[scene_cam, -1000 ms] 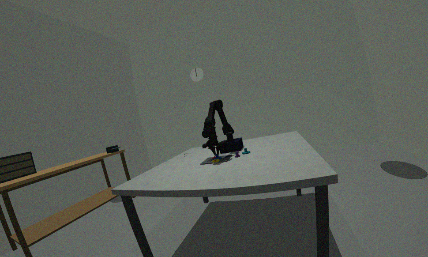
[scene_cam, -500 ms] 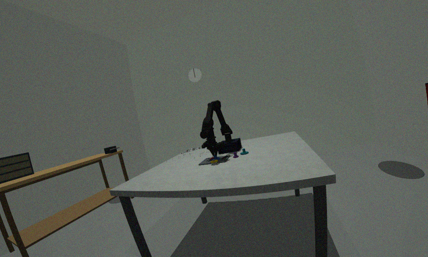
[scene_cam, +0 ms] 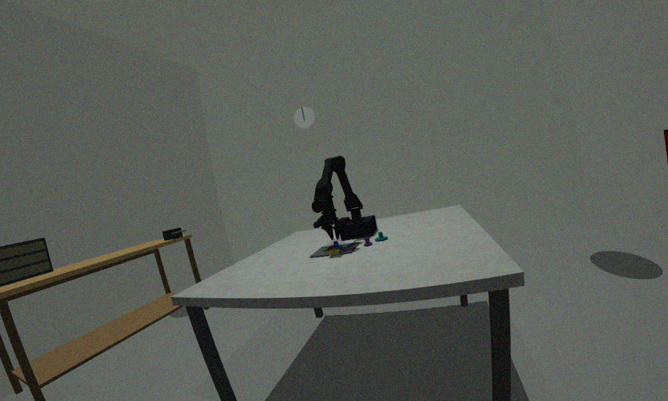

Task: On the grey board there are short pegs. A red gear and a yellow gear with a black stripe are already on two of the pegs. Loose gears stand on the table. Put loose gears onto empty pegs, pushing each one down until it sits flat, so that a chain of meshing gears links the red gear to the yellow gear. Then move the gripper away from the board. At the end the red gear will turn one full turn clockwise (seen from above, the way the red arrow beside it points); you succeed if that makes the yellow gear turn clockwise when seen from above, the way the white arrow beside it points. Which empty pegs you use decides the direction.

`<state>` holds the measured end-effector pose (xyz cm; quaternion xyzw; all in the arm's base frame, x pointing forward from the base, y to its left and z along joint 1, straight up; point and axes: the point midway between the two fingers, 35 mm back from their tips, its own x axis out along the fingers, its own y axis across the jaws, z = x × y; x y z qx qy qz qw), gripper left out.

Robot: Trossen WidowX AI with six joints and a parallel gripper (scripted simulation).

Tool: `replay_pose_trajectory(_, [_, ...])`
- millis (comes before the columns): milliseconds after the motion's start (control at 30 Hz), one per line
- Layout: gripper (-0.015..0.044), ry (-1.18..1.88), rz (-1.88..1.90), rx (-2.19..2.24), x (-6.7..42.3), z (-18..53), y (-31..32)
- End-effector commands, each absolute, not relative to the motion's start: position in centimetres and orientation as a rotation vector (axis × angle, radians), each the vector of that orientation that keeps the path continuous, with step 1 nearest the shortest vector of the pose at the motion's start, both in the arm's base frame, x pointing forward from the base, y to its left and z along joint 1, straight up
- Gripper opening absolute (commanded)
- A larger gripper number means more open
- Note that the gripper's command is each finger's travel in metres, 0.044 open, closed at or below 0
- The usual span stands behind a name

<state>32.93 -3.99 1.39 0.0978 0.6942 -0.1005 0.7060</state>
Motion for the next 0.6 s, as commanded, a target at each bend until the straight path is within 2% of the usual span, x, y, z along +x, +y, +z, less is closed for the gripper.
replay_pose_trajectory(0, [0.014, 1.529, -0.197, 0.193, 33.1, 4.2, -4.0])
replay_pose_trajectory(100, [0.014, 1.529, -0.196, 0.192, 33.1, 4.4, -4.0])
replay_pose_trajectory(267, [0.0271, 1.521, -0.207, 0.201, 32.7, 8.4, -3.9])
replay_pose_trajectory(467, [0.0429, 1.521, -0.207, 0.201, 32.6, 8.7, -3.9])
replay_pose_trajectory(567, [0.044, 1.521, -0.207, 0.201, 32.6, 8.7, -3.9])
